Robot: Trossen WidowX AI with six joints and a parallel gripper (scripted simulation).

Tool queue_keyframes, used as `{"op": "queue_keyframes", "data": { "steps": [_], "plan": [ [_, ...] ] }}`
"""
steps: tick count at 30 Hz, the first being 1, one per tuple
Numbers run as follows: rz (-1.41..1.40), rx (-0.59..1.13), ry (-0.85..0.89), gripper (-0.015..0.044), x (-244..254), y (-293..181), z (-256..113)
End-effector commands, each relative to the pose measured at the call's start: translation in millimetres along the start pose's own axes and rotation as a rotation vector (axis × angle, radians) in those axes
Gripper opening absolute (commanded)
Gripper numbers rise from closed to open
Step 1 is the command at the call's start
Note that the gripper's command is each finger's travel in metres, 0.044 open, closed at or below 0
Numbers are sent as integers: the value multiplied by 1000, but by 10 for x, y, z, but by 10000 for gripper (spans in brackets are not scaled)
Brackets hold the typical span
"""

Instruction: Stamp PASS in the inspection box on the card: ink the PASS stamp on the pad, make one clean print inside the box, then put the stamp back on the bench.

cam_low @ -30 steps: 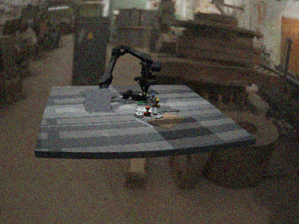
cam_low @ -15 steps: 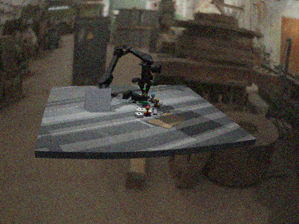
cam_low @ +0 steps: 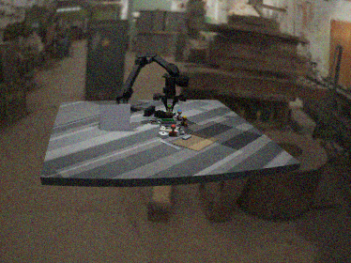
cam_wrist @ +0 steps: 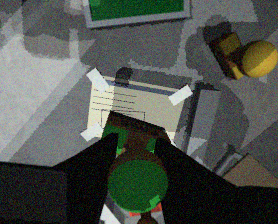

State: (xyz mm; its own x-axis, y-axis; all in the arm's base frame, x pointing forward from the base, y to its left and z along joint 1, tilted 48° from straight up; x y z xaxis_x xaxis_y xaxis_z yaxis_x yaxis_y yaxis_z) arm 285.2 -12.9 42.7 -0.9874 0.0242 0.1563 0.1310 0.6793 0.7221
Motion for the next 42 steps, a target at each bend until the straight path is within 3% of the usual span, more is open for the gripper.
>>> {"op": "queue_keyframes", "data": {
  "steps": [1,8,42],
  "plan": [
    [-113,-3,10,0,36,-125,32],
    [-265,-10,9,0,62,-247,38],
    [-265,-13,8,0,49,-254,236]
  ]
}}
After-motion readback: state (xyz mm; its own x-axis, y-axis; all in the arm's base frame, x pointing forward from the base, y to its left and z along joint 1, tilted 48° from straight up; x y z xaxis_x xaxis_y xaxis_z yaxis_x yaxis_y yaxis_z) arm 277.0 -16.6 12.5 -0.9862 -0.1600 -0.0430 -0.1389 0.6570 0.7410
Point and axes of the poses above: the point midway between the two fingers, 35 mm back from their tips, its own z axis out along the fingers, its own x axis across the jaws, y = z × x, the point moved 5 cm from there along -z, back along the fingers, and after that the axes turned 1 degree about -z, right-handed, at the moved point
